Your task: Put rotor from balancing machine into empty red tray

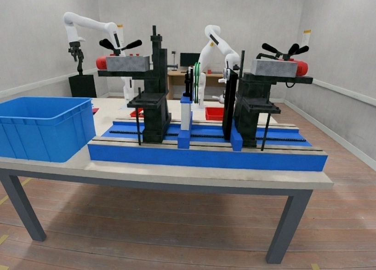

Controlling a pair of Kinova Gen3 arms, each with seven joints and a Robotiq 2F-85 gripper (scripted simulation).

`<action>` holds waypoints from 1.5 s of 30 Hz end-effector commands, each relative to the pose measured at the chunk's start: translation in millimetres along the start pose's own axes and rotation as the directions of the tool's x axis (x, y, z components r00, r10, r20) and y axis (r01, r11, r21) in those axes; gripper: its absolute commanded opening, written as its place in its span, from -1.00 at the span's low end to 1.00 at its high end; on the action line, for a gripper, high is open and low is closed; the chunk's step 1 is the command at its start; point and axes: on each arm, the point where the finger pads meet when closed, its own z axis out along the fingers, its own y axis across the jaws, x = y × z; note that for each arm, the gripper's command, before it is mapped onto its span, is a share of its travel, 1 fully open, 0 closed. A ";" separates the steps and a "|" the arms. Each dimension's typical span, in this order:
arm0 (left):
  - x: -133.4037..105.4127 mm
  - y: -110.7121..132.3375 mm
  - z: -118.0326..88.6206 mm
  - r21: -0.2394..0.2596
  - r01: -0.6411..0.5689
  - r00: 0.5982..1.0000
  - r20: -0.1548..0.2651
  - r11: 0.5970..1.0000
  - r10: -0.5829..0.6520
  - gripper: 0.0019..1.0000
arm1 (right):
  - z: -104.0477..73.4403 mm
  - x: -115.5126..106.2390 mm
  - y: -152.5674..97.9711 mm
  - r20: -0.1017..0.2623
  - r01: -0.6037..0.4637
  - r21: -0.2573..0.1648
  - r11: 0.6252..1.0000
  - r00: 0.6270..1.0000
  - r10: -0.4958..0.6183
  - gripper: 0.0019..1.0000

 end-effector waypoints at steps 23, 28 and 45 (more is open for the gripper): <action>-1.0 0.2 29.3 0.000 0.000 1.000 0.003 1.000 0.000 -0.80 | -0.7 0.1 0.1 0.002 0.000 -0.001 1.000 1.000 0.000 1.00; -1.1 0.4 40.1 0.000 0.000 1.000 0.003 1.000 0.000 -0.80 | -0.7 0.1 0.1 0.002 0.000 -0.001 1.000 1.000 0.000 1.00; -1.4 1.0 75.6 -0.001 0.000 1.000 0.002 1.000 0.000 -0.80 | -0.7 0.1 0.1 0.002 0.000 -0.001 1.000 1.000 0.000 1.00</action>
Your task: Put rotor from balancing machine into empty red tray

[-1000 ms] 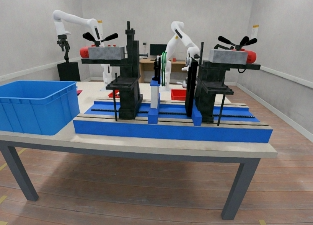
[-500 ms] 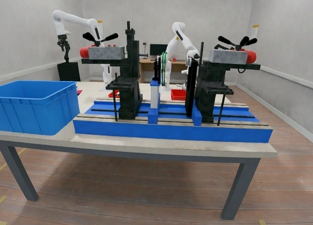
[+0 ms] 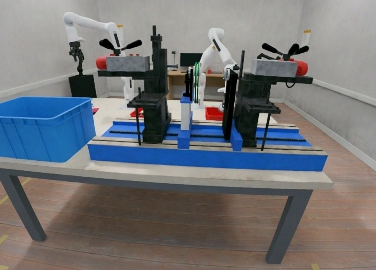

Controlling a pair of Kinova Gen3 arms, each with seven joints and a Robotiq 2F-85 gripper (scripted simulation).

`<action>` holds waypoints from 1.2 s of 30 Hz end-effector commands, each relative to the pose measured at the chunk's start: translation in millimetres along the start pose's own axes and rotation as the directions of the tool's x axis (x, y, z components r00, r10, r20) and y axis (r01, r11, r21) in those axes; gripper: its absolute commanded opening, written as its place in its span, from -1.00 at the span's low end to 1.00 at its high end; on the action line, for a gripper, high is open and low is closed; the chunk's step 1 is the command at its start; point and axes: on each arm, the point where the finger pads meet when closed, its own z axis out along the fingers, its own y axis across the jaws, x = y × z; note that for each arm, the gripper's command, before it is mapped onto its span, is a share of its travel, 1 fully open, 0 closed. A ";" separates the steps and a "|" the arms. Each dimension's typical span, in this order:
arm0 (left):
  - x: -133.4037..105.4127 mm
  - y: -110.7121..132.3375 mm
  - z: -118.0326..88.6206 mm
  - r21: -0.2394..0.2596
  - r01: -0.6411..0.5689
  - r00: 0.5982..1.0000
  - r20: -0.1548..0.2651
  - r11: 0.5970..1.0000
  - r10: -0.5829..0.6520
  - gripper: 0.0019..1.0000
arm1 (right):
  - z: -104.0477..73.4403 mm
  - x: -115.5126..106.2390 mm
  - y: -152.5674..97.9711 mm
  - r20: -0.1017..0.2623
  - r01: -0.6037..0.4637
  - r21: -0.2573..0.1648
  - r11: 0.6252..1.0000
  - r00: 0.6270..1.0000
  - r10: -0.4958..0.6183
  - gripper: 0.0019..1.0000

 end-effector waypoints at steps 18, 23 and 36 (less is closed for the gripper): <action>-1.2 0.2 36.6 0.000 0.000 1.000 0.003 1.000 0.000 -0.80 | -0.7 0.1 0.1 0.002 0.000 -0.001 1.000 1.000 0.000 1.00; -1.3 0.4 44.7 0.000 0.000 1.000 0.003 1.000 0.000 -0.80 | -0.7 0.1 0.1 0.002 0.000 -0.001 1.000 1.000 0.000 1.00; -1.4 0.5 56.7 0.000 0.000 1.000 0.003 1.000 0.000 -0.80 | -0.7 0.1 0.1 0.002 0.000 -0.001 1.000 1.000 0.000 1.00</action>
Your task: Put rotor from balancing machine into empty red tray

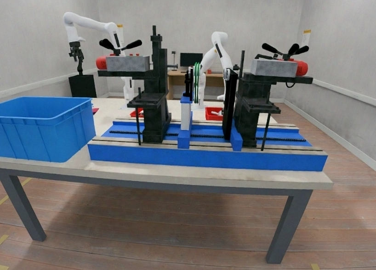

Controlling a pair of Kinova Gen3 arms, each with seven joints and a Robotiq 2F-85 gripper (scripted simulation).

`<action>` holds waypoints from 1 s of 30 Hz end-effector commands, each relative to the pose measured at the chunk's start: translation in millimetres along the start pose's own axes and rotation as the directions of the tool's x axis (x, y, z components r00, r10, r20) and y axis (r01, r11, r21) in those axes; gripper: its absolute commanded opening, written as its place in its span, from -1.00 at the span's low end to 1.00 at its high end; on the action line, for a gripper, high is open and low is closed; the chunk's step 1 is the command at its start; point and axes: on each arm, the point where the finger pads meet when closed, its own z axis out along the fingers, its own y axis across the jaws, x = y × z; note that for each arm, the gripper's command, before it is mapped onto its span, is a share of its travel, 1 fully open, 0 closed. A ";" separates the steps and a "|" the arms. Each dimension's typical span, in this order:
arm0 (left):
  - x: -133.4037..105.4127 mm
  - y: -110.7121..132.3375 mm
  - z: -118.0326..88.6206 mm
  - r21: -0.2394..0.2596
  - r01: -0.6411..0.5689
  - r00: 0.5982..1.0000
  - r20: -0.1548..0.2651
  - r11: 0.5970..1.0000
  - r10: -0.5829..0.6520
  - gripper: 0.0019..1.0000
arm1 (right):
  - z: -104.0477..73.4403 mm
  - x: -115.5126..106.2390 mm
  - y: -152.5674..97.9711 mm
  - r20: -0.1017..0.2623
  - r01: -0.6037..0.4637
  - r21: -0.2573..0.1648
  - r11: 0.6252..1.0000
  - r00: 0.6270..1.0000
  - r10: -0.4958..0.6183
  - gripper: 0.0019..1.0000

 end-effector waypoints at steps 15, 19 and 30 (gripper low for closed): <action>-0.9 -0.3 2.8 0.001 0.000 1.000 0.003 1.000 0.000 -0.80 | -0.7 0.1 0.1 0.002 0.000 -0.001 1.000 1.000 0.000 1.00; -0.9 -0.3 3.2 0.001 0.000 1.000 0.003 1.000 0.000 -0.80 | -0.7 0.1 0.1 0.002 0.000 -0.001 1.000 1.000 0.000 1.00; -0.9 -0.3 3.6 0.001 0.000 1.000 0.003 1.000 0.000 -0.80 | -0.7 0.1 0.1 0.002 0.000 -0.001 1.000 1.000 0.000 1.00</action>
